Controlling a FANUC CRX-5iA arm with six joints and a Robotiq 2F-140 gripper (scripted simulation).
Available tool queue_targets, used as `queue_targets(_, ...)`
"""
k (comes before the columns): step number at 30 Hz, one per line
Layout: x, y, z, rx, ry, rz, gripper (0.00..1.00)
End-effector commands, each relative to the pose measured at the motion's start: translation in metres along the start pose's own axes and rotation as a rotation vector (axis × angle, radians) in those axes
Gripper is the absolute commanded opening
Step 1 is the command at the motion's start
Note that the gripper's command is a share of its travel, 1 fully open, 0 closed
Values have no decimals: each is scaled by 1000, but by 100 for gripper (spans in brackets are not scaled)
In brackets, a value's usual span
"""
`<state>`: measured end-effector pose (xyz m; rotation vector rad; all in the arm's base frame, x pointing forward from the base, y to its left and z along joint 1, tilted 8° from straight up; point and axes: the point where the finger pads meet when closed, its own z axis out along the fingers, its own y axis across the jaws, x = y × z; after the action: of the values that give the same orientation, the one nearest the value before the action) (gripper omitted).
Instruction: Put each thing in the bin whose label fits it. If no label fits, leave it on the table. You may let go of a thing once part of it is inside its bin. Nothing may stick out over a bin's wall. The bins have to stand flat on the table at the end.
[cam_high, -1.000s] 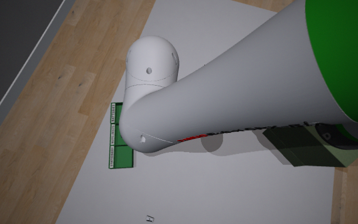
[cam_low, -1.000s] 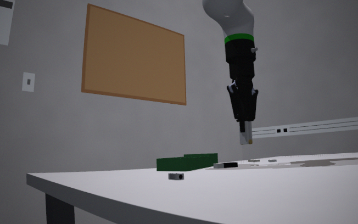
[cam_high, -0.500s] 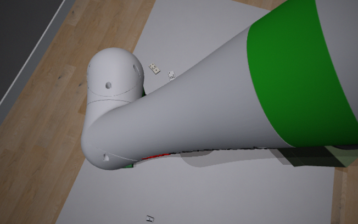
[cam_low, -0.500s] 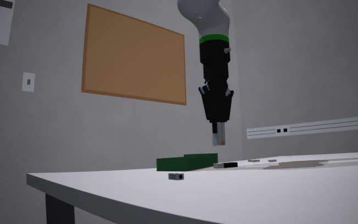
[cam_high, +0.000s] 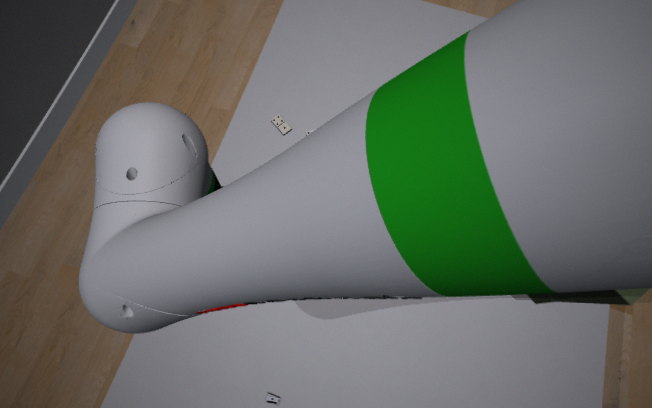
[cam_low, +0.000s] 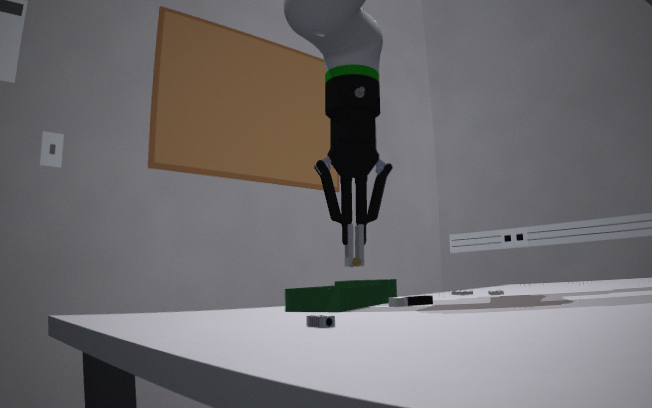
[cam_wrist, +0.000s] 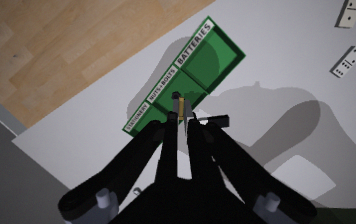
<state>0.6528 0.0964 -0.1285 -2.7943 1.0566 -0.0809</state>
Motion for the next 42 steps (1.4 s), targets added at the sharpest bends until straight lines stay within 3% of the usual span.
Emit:
queue_targets(1,2,-5,1,-11,4,124,15)
queue_targets(16,2,-5,1,-24,12,631,15)
queue_targets(31,2,-5,1,-25,13,639,15)
queue_targets(42,2,-5,19,-25,13,639,15)
